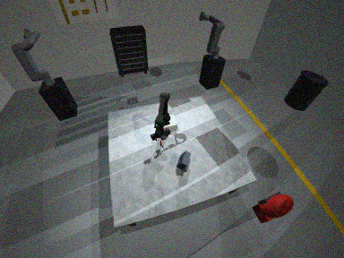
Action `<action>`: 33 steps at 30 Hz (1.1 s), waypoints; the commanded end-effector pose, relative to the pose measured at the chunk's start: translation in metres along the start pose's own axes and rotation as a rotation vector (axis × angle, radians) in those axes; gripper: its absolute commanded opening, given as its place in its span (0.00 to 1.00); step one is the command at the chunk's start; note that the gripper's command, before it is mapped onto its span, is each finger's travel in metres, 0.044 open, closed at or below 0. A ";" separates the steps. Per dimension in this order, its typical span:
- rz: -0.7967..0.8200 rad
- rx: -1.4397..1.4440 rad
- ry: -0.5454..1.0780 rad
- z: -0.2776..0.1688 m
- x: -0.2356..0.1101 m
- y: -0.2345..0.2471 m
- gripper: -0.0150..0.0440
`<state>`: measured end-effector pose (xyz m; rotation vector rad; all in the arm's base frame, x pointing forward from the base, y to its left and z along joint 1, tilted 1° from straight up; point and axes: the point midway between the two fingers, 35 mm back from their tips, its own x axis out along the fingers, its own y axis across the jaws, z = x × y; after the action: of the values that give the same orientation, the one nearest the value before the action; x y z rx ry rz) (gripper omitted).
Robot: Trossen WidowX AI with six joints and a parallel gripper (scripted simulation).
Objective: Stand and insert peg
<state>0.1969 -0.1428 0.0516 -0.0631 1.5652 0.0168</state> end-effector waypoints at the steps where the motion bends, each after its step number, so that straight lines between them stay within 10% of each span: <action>1: -0.003 0.006 0.004 0.000 0.005 -0.001 1.00; 33: -0.003 0.006 0.004 0.000 0.057 -0.001 1.00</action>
<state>0.1990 -0.1459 0.0000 -0.0604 1.5613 0.0093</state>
